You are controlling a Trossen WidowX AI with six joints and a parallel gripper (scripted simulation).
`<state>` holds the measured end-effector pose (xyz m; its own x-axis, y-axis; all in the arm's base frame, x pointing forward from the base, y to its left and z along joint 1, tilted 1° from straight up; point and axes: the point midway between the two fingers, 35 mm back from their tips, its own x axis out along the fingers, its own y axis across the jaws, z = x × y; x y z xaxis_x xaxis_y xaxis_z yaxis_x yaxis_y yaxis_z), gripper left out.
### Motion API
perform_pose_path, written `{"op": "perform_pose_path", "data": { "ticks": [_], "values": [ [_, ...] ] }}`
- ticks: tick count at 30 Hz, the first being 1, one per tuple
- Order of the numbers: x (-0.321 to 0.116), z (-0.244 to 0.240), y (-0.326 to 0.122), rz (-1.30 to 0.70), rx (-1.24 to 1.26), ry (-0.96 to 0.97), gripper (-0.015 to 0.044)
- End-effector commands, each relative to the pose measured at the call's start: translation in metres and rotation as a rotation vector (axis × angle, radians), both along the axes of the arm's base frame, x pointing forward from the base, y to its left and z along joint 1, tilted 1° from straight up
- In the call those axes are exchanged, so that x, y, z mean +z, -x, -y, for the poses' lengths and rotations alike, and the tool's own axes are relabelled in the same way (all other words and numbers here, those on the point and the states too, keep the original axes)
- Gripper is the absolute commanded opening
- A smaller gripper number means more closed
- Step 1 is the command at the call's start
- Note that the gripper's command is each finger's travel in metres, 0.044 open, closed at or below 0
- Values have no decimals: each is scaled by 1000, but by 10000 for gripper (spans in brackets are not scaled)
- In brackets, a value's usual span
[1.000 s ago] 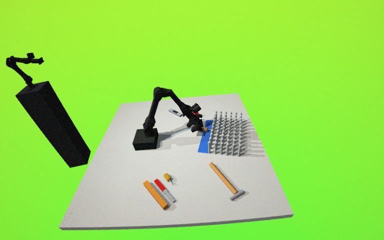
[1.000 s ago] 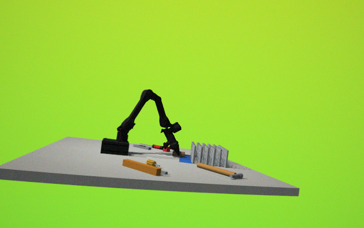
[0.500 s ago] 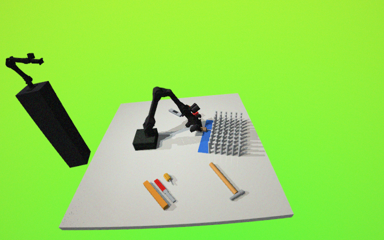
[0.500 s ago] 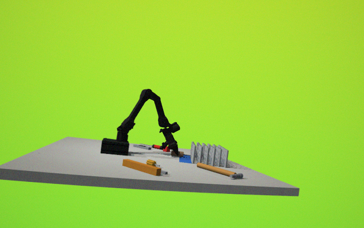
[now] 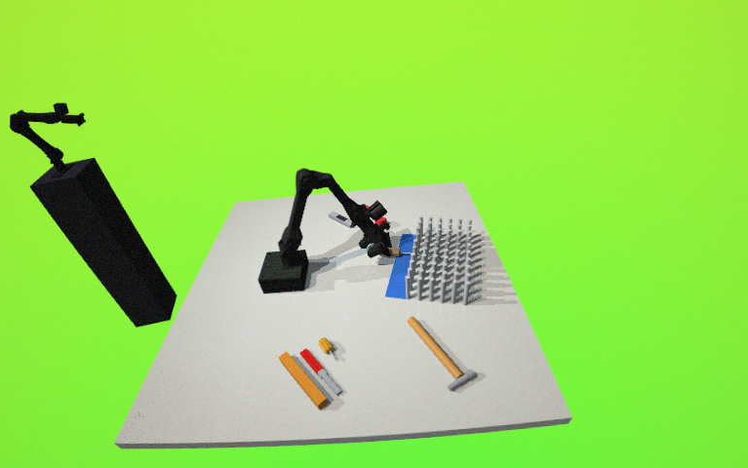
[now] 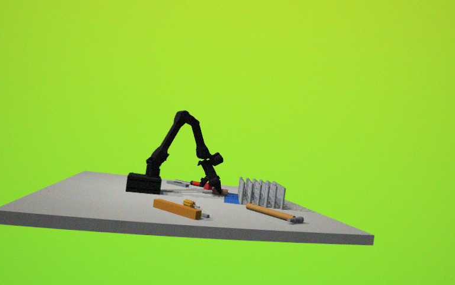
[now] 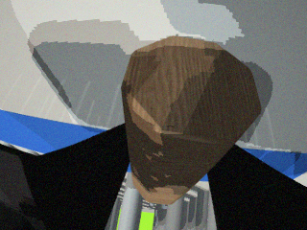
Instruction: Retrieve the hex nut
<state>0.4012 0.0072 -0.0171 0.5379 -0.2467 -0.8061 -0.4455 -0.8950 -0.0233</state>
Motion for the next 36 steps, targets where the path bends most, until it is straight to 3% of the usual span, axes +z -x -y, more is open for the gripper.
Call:
{"op": "perform_pose_path", "data": {
  "ticks": [1,36],
  "values": [
    [0,-1,3,4,-7,0,0],
    [-1,-12,25,2,-7,-1,0]
  ]
}}
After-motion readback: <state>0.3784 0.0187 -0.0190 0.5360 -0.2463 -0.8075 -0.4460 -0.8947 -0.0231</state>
